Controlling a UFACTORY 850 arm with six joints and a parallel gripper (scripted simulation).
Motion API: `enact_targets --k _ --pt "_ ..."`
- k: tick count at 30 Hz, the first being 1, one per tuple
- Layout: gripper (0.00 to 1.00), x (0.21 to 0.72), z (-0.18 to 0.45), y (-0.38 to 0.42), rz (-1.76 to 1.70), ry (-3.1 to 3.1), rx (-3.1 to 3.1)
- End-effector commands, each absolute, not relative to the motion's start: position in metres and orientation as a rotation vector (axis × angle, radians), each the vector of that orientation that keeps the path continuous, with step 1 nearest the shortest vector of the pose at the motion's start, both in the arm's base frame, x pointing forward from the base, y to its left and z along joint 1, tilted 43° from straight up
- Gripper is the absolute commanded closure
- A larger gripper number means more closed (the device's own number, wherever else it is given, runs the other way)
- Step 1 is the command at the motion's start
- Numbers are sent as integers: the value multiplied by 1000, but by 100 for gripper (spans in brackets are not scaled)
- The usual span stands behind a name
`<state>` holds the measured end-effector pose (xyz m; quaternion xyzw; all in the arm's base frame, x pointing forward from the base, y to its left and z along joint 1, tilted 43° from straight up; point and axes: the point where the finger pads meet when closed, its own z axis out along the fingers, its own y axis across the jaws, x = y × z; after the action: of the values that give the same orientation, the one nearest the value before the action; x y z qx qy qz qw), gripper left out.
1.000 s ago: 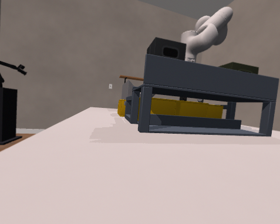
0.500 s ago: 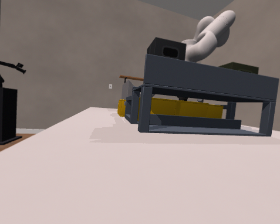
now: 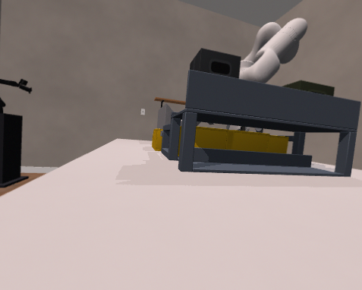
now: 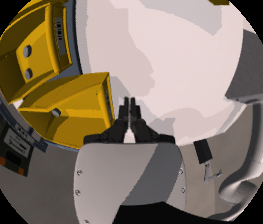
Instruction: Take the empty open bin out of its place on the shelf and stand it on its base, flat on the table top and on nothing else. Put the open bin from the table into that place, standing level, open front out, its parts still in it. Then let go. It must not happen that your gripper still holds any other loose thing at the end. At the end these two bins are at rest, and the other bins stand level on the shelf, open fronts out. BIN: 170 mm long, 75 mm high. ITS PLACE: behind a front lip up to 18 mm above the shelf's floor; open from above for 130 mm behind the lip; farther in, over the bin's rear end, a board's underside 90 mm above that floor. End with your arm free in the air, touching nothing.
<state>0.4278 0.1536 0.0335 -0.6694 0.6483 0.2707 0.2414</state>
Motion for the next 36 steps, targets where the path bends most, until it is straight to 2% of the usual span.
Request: enact_targets --k 1,36 --pt "100 428 29 158 738 1773 -1830" --pt "100 429 27 159 738 1773 -1830"
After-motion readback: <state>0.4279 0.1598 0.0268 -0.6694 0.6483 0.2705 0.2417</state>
